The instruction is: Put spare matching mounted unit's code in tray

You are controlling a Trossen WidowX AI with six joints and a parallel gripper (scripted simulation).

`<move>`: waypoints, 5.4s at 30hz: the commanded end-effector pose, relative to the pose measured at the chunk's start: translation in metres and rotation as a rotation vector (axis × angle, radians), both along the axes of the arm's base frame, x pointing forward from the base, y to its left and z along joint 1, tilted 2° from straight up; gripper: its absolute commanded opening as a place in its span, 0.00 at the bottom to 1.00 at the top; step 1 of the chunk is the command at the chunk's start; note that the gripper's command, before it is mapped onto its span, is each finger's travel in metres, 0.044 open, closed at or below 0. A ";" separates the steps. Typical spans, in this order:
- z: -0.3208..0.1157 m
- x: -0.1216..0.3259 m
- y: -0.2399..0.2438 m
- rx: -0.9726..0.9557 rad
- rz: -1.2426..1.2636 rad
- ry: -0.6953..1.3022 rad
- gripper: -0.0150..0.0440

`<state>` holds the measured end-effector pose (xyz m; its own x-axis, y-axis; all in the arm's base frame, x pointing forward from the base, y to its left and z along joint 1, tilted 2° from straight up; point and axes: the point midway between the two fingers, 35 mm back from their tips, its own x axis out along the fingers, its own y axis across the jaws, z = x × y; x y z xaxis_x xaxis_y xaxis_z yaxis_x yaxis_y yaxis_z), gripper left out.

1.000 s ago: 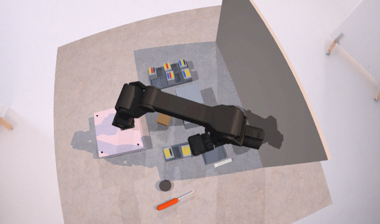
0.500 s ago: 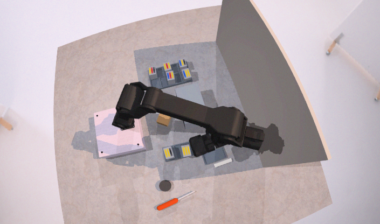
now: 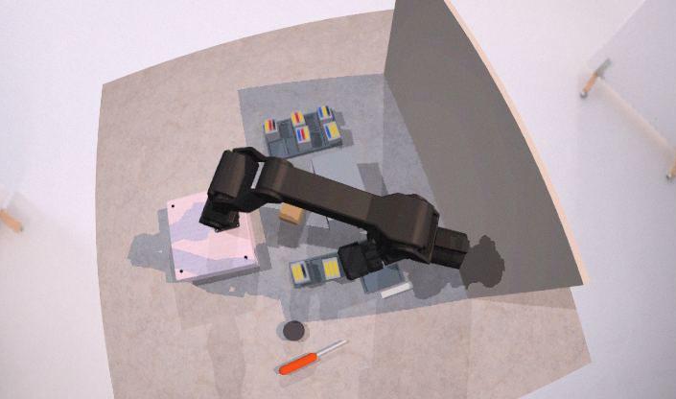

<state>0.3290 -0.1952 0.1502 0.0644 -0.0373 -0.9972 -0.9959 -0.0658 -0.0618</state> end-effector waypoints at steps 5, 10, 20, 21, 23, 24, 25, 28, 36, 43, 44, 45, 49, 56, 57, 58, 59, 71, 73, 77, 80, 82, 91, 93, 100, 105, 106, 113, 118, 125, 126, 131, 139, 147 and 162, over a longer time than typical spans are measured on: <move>-0.007 0.002 -0.001 0.002 0.003 -0.003 0.25; -0.011 0.003 -0.001 0.002 0.003 -0.003 0.25; -0.020 0.004 -0.002 0.002 0.003 -0.003 0.25; -0.021 0.004 -0.002 0.002 0.003 -0.003 0.25; -0.022 0.004 -0.002 0.002 0.003 -0.003 0.25; -0.023 0.005 -0.002 0.002 0.003 -0.003 0.25; -0.024 0.005 -0.002 0.002 0.003 -0.003 0.25; -0.026 0.005 -0.002 0.002 0.003 -0.003 0.25; -0.033 0.006 -0.003 0.002 0.003 -0.003 0.25; -0.039 0.007 -0.003 0.002 0.003 -0.003 0.25; -0.040 0.007 -0.003 0.002 0.003 -0.003 0.25; -0.041 0.007 -0.003 0.002 0.003 -0.003 0.25; -0.044 0.007 -0.003 0.002 0.003 -0.003 0.25; -0.050 0.007 -0.004 0.002 0.003 -0.003 0.25; -0.051 0.008 -0.004 0.002 0.003 -0.003 0.25; -0.052 0.008 -0.004 0.002 0.003 -0.003 0.25; -0.053 0.008 -0.004 0.002 0.003 -0.003 0.25; -0.063 0.008 -0.004 0.002 0.003 -0.003 0.25; -0.065 0.008 -0.004 0.002 0.003 -0.003 0.25; -0.068 0.008 -0.004 0.002 0.003 -0.003 0.25; -0.071 0.008 -0.004 0.002 0.003 -0.003 0.25; -0.072 0.008 -0.004 0.002 0.003 -0.003 0.25; -0.080 0.008 -0.004 0.002 0.003 -0.003 0.25; -0.082 0.008 -0.004 0.002 0.003 -0.003 0.25; -0.087 0.008 -0.004 0.002 0.003 -0.003 0.25; -0.092 0.008 -0.004 0.002 0.003 -0.003 0.25; -0.093 0.008 -0.003 0.002 0.003 -0.003 0.25; -0.098 0.007 -0.003 0.002 0.003 -0.003 0.25; -0.102 0.007 -0.003 0.002 0.003 -0.003 0.25; -0.108 0.006 -0.003 0.002 0.003 -0.002 0.25; -0.109 0.006 -0.003 0.002 0.003 -0.002 0.25; -0.113 0.006 -0.002 0.002 0.003 -0.002 0.25; -0.120 0.005 -0.002 0.002 0.003 -0.002 0.25; -0.121 0.004 -0.002 0.000 0.001 0.000 0.39; -0.118 0.005 -0.002 0.000 0.001 0.000 1.00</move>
